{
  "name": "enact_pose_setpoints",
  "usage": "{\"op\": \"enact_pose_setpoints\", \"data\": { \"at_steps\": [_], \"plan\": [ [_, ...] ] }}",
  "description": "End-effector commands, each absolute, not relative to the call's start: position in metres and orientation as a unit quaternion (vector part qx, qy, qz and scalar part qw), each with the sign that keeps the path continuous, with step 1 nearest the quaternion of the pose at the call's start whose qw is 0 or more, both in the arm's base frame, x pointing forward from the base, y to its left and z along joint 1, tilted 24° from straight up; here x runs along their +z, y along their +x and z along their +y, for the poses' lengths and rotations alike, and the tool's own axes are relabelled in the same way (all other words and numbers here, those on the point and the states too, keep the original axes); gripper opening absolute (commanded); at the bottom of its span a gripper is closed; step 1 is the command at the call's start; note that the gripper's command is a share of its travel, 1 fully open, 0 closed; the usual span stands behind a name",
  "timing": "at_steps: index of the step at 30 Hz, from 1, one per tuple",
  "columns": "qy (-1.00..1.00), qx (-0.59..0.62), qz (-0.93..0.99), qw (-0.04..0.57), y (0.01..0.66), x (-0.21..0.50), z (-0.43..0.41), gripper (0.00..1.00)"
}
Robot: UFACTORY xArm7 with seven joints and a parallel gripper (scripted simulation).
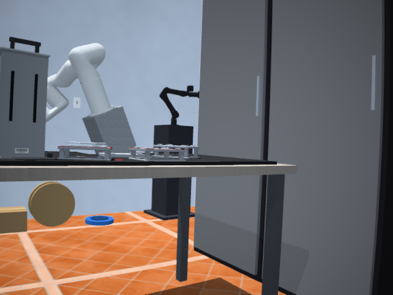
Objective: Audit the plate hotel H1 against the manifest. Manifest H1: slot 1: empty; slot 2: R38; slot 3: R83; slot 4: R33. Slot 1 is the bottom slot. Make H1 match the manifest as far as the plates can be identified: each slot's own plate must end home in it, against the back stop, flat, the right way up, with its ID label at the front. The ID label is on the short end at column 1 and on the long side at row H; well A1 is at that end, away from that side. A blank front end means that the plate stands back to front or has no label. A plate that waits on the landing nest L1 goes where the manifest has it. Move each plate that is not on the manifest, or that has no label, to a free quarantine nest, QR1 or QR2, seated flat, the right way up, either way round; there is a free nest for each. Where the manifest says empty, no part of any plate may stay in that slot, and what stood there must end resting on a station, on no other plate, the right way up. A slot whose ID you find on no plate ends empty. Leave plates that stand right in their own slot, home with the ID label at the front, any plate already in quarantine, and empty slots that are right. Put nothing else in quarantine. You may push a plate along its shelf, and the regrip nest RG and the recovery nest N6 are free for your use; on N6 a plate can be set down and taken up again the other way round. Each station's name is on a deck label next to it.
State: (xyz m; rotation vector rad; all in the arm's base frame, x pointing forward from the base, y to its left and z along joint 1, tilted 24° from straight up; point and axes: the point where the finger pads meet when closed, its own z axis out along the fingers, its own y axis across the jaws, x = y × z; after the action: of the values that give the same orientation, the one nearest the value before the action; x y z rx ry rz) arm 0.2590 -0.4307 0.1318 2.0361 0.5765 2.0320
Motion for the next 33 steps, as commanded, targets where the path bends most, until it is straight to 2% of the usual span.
{"op": "enact_pose_setpoints", "data": {
  "at_steps": [1,33],
  "plan": [
    [0.690,0.689,0.197,0.105,0.265,0.133,-0.430,1.00],
    [0.690,0.689,0.197,0.105,0.290,0.132,-0.427,1.00]
  ]
}}
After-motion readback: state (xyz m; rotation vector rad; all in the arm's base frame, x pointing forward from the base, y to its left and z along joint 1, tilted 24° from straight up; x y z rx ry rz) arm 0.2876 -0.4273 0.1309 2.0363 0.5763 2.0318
